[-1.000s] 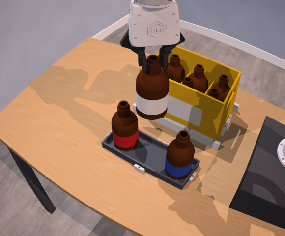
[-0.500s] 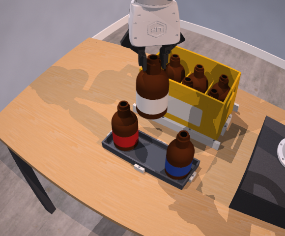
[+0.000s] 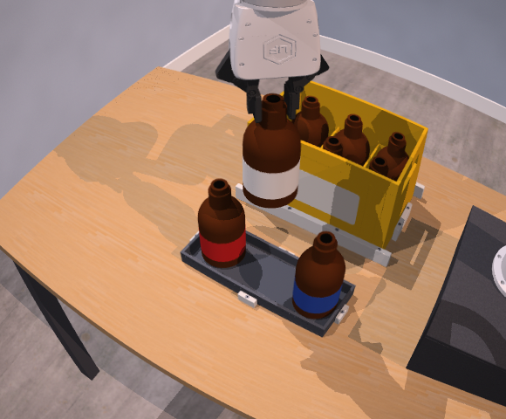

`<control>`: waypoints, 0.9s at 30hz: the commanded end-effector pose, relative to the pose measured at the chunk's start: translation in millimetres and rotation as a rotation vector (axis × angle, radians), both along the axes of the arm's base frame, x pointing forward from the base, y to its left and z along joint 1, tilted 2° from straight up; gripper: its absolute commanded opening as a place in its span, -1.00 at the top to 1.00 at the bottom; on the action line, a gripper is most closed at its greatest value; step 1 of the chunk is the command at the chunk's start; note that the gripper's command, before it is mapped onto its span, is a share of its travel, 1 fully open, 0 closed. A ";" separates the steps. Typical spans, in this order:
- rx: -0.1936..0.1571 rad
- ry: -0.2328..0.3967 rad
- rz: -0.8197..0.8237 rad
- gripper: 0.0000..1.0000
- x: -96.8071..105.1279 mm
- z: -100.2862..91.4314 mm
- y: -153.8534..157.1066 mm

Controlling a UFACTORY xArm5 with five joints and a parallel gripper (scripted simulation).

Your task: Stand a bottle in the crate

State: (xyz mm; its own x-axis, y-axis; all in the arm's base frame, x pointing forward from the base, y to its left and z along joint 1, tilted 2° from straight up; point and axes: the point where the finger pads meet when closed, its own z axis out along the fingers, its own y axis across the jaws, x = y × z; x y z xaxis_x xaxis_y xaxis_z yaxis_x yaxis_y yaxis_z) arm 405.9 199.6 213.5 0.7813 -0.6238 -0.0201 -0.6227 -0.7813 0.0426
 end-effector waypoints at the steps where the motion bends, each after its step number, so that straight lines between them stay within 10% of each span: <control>1: 0.002 -0.004 0.000 1.00 2.8 1.7 -2.6; 27: 0.005 -0.002 0.000 1.00 21.7 1.5 -34.5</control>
